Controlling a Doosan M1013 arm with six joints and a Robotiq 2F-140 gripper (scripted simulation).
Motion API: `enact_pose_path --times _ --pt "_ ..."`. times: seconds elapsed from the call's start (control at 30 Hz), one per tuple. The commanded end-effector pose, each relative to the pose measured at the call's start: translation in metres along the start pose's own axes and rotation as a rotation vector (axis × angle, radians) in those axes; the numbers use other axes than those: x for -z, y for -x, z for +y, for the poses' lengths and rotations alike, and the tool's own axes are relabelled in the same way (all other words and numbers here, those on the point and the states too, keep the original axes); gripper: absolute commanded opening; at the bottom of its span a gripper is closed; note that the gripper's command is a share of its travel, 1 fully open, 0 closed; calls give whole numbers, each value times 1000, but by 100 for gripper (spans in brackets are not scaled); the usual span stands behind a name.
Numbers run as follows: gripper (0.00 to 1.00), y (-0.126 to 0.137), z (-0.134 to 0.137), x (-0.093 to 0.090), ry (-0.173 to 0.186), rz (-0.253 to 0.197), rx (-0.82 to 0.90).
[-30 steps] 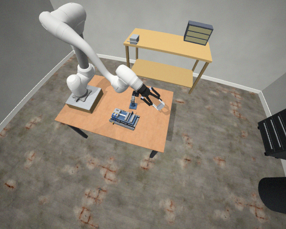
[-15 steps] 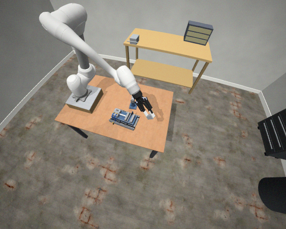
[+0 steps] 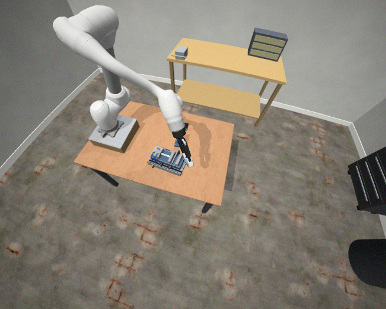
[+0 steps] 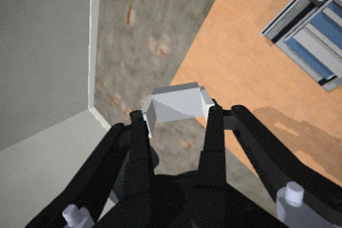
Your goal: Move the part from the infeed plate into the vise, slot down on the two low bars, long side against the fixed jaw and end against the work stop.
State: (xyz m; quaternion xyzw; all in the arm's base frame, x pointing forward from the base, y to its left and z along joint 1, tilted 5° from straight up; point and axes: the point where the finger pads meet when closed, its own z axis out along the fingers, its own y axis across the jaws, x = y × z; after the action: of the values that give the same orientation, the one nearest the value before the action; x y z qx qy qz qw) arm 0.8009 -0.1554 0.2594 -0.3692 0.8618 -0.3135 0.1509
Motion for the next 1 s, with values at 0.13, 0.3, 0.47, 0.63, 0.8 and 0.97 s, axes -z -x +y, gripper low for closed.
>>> enact_pose_path --times 0.13,0.3,0.47,0.63,0.8,0.97 --pt "0 -25 28 -2 119 68 -198" --pt "0 -37 52 1 201 113 -322" --pt "0 -43 70 4 262 145 -409" --pt "0 -47 87 9 319 175 -485" --pt "0 -50 105 15 382 207 -566" --pt "0 -50 120 22 436 235 -632"
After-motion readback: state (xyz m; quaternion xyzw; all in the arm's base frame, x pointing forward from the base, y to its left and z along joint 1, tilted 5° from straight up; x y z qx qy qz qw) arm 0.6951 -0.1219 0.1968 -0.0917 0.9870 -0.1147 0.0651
